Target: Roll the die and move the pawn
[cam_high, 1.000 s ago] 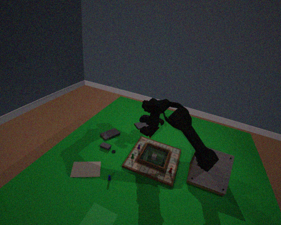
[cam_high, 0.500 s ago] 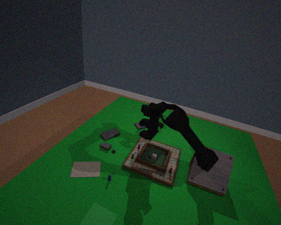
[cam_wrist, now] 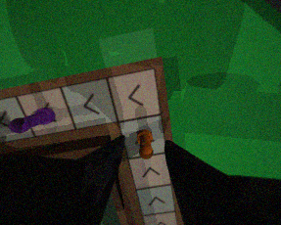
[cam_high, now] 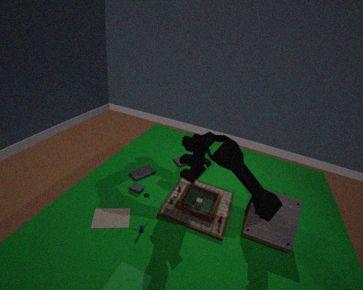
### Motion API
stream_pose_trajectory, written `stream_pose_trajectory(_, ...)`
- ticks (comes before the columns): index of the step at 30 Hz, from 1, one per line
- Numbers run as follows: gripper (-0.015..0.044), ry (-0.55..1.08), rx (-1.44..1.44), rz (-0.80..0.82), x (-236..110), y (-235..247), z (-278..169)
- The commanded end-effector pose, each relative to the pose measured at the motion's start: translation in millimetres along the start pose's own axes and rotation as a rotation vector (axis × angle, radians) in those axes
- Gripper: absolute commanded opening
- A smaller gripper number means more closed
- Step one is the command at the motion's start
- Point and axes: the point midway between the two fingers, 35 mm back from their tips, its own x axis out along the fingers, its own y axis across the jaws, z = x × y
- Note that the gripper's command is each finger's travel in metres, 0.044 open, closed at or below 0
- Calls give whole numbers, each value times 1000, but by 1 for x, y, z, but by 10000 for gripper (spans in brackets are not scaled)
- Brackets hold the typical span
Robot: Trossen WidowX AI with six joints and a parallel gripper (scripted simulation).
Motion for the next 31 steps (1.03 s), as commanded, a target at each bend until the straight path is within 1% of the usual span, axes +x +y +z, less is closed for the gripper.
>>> stream_pose_trajectory(1,289,2,0,-1,-11,0,1)
stream_pose_trajectory(3,341,5,5,1,-39,-1,1)
stream_pose_trajectory(4,368,7,6,1,-47,-1,1)
stream_pose_trajectory(7,440,7,6,2,-50,-1,1)
stream_pose_trajectory(9,440,7,3,1,-52,0,-1)
stream_pose_trajectory(11,440,7,-20,0,-64,4,-15)
stream_pose_trajectory(15,440,9,-92,-2,-94,19,-61)
stream_pose_trajectory(18,440,11,-146,-1,-110,29,-98)
stream_pose_trajectory(24,440,17,-256,5,-124,50,-175)
stream_pose_trajectory(25,440,2,-207,-1,-123,41,-139)
stream_pose_trajectory(31,440,2,-207,-1,-123,41,-139)
